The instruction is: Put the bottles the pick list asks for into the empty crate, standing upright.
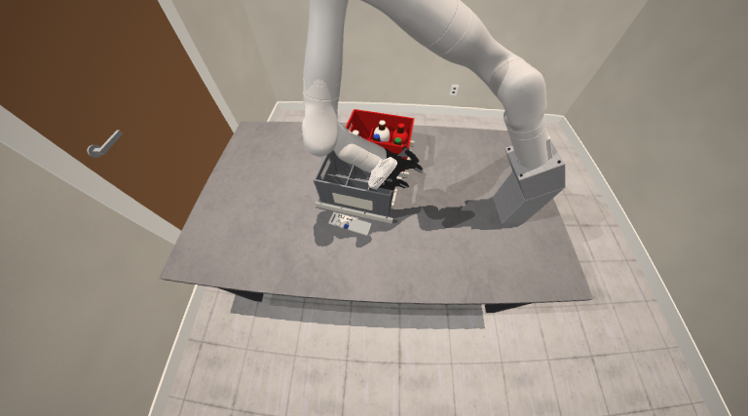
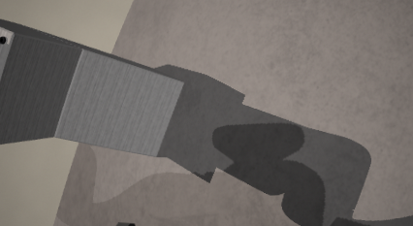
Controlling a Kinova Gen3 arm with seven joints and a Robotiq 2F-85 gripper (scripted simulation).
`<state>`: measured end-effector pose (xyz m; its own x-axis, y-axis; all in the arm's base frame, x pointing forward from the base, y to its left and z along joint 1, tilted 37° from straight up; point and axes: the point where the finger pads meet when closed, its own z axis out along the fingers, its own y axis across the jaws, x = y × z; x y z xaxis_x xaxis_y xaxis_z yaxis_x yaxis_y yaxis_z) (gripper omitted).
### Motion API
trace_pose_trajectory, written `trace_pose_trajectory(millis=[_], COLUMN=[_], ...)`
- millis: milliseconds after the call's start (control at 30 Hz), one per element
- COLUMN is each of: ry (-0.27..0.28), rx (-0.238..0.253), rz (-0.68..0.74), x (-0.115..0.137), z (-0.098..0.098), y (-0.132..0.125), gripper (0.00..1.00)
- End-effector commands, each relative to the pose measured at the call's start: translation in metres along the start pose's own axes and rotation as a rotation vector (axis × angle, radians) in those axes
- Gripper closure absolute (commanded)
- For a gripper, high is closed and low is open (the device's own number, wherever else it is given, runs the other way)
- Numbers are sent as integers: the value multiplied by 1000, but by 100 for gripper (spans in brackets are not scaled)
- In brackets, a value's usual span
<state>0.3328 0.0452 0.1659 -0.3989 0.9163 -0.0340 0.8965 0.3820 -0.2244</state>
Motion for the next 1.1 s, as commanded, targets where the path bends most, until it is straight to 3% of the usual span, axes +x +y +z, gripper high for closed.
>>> trace_pose_trajectory(millis=[0, 500, 567, 1067], ry=[-38, -282, -282, -516], rx=[0, -38, -38, -134], rz=[-60, -495, -495, -919], x=[10, 72, 72, 143], z=[-2, -14, -14, -32], y=[1, 9, 9, 16], gripper=[33, 33, 33, 33])
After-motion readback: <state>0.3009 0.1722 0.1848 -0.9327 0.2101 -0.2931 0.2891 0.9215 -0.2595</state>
